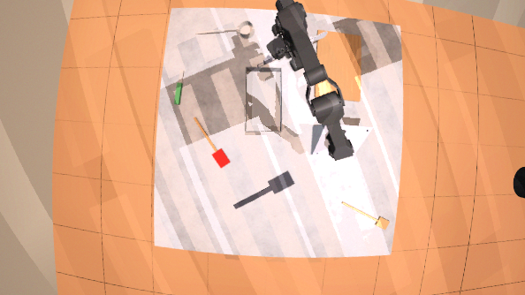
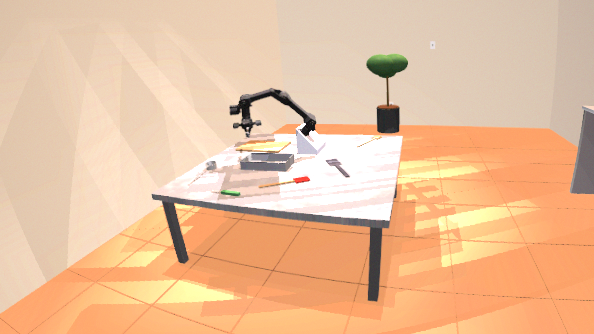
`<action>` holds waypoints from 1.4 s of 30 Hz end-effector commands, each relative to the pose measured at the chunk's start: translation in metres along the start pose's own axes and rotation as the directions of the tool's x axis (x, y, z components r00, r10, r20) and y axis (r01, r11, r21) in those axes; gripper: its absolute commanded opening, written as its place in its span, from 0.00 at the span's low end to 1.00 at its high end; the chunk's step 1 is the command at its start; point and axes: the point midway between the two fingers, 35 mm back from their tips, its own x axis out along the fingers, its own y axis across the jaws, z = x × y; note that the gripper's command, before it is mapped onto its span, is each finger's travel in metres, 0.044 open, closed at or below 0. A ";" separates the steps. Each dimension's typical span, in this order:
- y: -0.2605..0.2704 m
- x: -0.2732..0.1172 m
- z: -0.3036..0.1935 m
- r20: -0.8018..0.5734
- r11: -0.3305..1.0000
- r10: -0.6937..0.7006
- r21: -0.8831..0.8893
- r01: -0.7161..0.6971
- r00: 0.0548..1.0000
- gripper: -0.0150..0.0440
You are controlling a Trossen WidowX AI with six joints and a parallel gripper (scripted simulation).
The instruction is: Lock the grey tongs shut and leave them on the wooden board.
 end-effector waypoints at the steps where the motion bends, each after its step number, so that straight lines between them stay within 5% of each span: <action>1: -0.003 -0.001 -0.019 -0.004 0.997 -0.004 -0.081 0.004 1.000 0.00; 9: -0.003 0.005 -0.060 -0.003 0.966 0.006 -0.258 -0.006 1.000 0.00; 16: -0.003 0.004 -0.063 -0.003 0.974 0.005 -0.225 -0.006 1.000 0.00; 29: 0.002 0.000 -0.086 -0.008 0.970 -0.002 0.244 0.004 1.000 0.00; 42: 0.008 -0.004 -0.110 -0.013 0.737 -0.007 0.676 0.014 1.000 0.00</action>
